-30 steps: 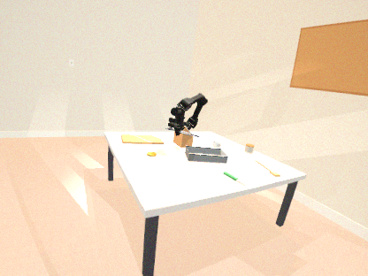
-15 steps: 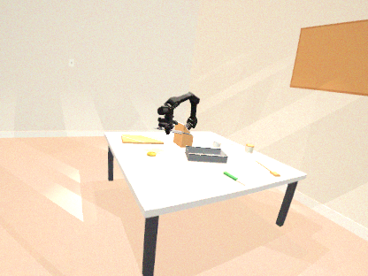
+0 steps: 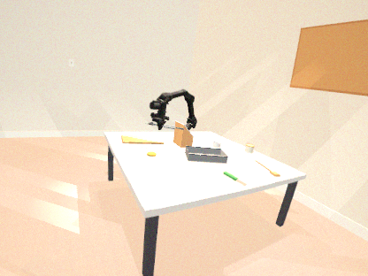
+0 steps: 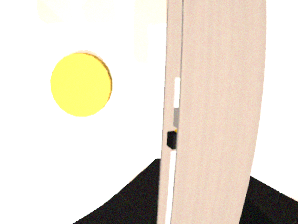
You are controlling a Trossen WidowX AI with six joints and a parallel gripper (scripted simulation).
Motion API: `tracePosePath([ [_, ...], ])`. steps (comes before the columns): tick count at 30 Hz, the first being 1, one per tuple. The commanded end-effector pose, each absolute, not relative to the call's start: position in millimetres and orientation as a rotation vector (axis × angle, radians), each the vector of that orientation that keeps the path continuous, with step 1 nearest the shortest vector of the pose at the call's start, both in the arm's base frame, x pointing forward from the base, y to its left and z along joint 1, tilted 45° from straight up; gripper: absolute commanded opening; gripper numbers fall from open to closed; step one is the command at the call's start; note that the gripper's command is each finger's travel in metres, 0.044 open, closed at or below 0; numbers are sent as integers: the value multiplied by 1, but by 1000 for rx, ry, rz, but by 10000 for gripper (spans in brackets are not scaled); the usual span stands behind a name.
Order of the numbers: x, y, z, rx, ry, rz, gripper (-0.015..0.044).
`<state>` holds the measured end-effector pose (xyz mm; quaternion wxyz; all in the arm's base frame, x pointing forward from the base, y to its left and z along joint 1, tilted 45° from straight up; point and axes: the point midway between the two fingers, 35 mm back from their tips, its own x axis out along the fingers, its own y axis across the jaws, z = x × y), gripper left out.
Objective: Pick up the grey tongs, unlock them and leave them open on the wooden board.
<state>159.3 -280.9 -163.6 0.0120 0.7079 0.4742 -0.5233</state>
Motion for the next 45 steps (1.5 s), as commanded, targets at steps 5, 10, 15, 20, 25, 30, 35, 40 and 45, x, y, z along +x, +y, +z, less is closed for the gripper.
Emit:
tracePosePath([
  [5, 111, -306, -171, 2130, 1506, -1524, -150],
  [10, 75, -317, -176, 2083, 1533, -1454, -150],
  [15, 39, -325, -180, 2037, 1562, -1383, -150],
  [20, 2, -329, -184, 1991, 1594, -1308, -150],
  [25, -34, -329, -188, 1956, 1623, -1236, -150],
  [30, -72, -325, -192, 1913, 1657, -1155, -150],
  [35, -109, -318, -195, 1875, 1690, -1072, -150],
  [40, -142, -308, -197, 1843, 1717, -991, -150],
  [45, -164, -300, -199, 1821, 1737, -933, -150],
])
